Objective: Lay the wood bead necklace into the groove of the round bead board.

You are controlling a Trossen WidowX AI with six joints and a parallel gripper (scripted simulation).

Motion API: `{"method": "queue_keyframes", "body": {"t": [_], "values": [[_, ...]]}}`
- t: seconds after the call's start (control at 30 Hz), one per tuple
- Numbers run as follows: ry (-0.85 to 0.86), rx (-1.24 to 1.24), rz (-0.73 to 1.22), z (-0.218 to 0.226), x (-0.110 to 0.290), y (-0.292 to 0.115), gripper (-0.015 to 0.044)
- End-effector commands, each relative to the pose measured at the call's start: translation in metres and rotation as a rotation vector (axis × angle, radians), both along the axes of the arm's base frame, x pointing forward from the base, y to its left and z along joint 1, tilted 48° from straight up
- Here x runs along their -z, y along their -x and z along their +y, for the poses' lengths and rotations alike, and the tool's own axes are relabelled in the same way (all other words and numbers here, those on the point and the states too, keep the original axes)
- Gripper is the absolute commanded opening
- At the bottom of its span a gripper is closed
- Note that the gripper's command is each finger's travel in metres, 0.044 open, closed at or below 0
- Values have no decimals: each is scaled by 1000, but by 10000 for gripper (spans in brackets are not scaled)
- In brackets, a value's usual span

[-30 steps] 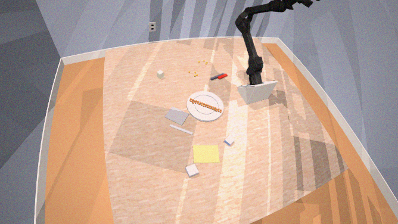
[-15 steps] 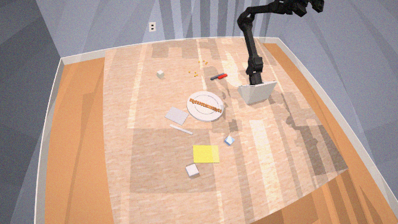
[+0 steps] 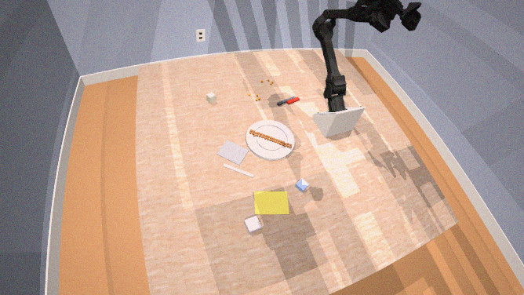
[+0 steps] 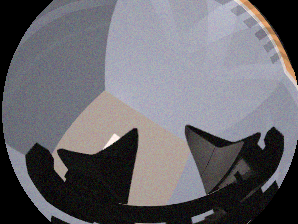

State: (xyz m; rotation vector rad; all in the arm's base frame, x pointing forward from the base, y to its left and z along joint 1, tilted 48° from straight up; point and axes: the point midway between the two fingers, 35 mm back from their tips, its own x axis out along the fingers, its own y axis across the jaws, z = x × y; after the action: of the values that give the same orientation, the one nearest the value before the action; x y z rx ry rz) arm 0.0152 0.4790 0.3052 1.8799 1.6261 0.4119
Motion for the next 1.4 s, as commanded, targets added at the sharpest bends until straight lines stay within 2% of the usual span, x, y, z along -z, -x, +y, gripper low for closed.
{"method": "queue_keyframes", "body": {"t": [0.0, 0.67, 1.37], "values": [[81, 51, -49, 0, 24, -23, 250], [474, 273, -249, -34, 113, -137, 250], [967, 399, -368, -120, 197, -236, 250]]}}
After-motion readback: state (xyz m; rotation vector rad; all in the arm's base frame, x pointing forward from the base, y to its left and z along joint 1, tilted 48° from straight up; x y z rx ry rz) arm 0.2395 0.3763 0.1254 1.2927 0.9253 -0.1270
